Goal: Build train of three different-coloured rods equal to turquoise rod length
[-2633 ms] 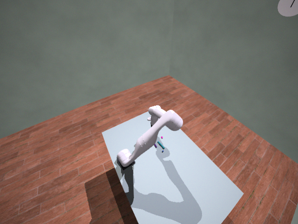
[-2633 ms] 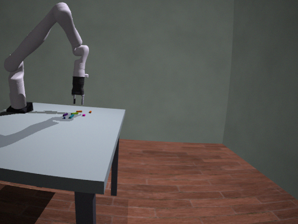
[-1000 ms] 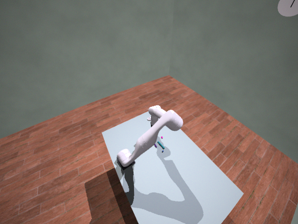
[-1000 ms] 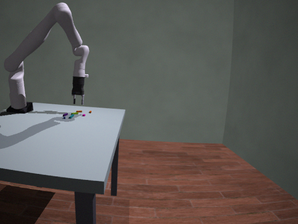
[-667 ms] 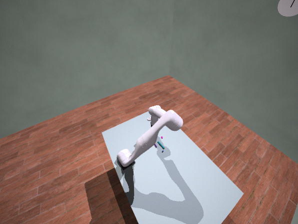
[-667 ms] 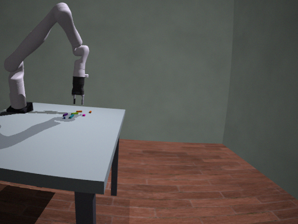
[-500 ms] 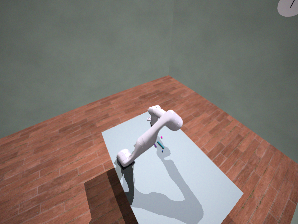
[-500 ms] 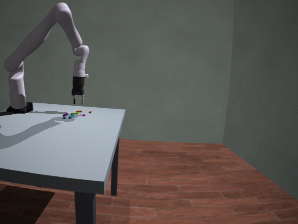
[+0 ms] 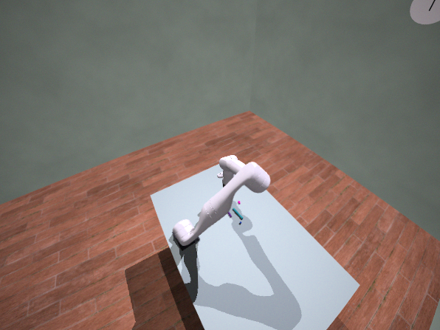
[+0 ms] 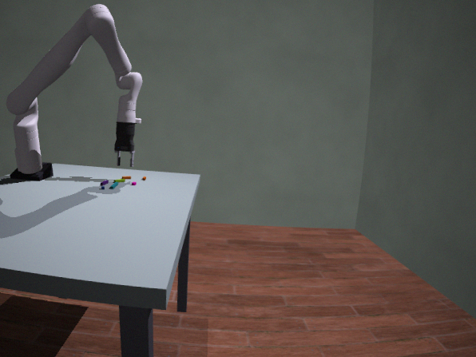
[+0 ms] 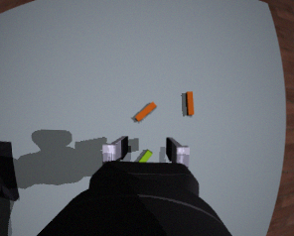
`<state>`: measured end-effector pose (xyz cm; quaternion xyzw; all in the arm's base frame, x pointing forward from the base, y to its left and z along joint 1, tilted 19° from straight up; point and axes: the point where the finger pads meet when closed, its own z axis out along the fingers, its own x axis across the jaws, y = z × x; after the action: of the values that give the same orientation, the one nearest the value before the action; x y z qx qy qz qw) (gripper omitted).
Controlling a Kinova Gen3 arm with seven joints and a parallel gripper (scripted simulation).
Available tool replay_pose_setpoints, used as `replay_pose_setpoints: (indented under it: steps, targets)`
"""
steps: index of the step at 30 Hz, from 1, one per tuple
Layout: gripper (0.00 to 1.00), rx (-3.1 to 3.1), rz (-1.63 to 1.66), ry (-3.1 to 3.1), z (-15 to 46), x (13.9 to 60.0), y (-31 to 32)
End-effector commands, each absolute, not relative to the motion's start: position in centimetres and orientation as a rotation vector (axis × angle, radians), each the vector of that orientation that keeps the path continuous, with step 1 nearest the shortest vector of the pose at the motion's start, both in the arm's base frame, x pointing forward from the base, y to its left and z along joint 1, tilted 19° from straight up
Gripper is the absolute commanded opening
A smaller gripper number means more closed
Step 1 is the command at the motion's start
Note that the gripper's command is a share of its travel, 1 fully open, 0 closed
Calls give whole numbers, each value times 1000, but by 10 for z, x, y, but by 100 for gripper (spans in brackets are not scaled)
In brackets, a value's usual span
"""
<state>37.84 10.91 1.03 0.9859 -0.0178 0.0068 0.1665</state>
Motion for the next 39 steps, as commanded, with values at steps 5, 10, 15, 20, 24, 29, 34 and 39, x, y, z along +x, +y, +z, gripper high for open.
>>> replay_pose_setpoints:
  steps: [5,10,15,20,24,29,34,39]
  targets:
    - [100,2807,22,-50,11,379,110]
    - [100,2807,22,-50,11,379,110]
    - [100,2807,24,-63,11,379,110]
    - [100,2803,39,-165,9,383,114]
    - [100,2798,50,-239,8,386,116]
    - [100,2769,89,-487,5,396,125]
    - [100,2712,136,-765,3,407,134]
    - [100,2671,162,-910,1,413,139]
